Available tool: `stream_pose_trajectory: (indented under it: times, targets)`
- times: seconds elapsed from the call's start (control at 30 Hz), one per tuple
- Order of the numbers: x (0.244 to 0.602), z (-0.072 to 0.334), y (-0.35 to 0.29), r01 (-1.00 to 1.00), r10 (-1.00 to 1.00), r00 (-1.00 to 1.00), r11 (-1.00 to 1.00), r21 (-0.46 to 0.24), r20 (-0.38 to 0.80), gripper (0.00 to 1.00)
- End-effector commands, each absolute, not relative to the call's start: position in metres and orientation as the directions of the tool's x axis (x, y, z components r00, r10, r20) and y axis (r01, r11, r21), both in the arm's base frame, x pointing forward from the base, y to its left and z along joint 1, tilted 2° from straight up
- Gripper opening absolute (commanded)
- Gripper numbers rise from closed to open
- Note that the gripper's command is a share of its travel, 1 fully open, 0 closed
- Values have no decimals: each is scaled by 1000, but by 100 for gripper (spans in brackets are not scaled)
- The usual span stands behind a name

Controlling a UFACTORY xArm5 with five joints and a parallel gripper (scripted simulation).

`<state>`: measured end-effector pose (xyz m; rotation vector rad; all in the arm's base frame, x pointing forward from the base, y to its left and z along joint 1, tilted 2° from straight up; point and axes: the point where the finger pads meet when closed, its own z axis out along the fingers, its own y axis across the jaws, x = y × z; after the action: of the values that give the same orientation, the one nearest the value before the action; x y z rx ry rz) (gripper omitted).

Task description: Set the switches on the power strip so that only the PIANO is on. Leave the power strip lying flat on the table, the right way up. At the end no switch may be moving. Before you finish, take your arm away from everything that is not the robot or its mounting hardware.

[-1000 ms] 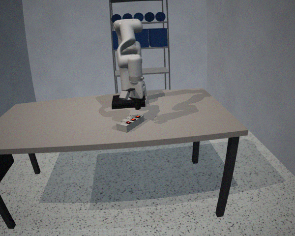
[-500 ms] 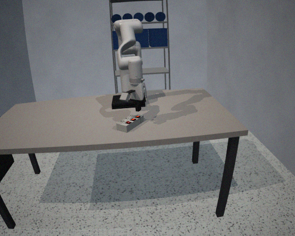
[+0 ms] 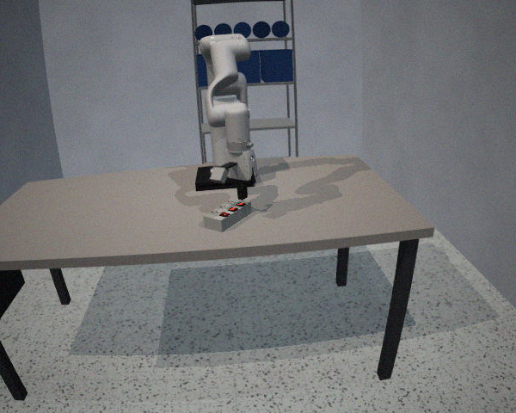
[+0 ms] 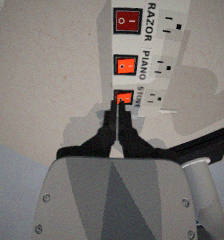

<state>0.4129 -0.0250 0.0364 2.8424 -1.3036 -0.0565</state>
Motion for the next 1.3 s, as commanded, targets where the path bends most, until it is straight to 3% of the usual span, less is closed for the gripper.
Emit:
stream_pose_trajectory:
  times: [0.0,1.27]
  targets:
    - [414,33,-25,-757,-758,652,-652,25,-25,0]
    - [414,24,-25,-757,-758,652,-652,25,-24,0]
